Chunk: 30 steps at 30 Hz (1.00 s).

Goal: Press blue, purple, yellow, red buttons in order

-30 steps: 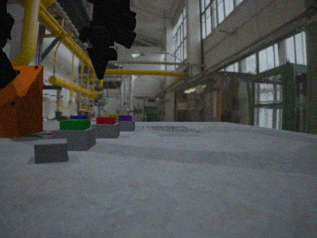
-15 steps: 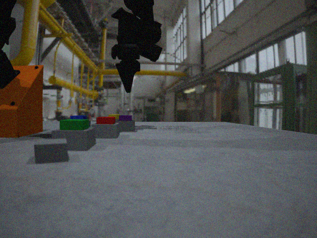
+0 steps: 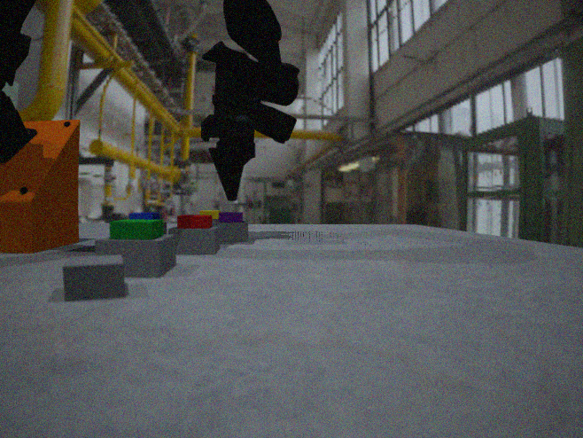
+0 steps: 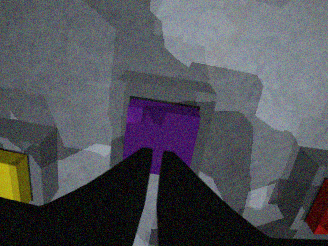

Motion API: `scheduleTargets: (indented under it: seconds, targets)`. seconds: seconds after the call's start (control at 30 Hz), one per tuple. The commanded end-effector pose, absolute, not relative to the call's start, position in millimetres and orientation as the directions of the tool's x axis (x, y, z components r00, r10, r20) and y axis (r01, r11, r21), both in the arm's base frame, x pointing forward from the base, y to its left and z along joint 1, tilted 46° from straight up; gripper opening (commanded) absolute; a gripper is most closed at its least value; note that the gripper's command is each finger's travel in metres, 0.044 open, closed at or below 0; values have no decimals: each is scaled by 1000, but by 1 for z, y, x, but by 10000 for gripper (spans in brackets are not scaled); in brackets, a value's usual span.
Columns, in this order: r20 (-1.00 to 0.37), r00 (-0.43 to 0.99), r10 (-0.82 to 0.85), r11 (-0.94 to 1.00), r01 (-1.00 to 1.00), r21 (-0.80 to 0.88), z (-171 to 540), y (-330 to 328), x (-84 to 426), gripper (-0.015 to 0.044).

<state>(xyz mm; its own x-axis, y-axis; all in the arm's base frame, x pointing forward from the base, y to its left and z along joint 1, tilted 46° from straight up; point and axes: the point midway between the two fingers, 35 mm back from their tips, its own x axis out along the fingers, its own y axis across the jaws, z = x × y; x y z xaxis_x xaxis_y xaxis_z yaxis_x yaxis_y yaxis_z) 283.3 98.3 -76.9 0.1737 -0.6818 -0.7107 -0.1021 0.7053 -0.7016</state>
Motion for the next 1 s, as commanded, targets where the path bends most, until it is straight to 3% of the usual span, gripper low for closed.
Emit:
scheduleTargets:
  seconds: [0.0,0.97]
  targets:
    - [-707,175,-685,700,-110,-706,-82,93,284,20]
    - [-706,176,-686,699,-110,-707,-94,81,286,20]
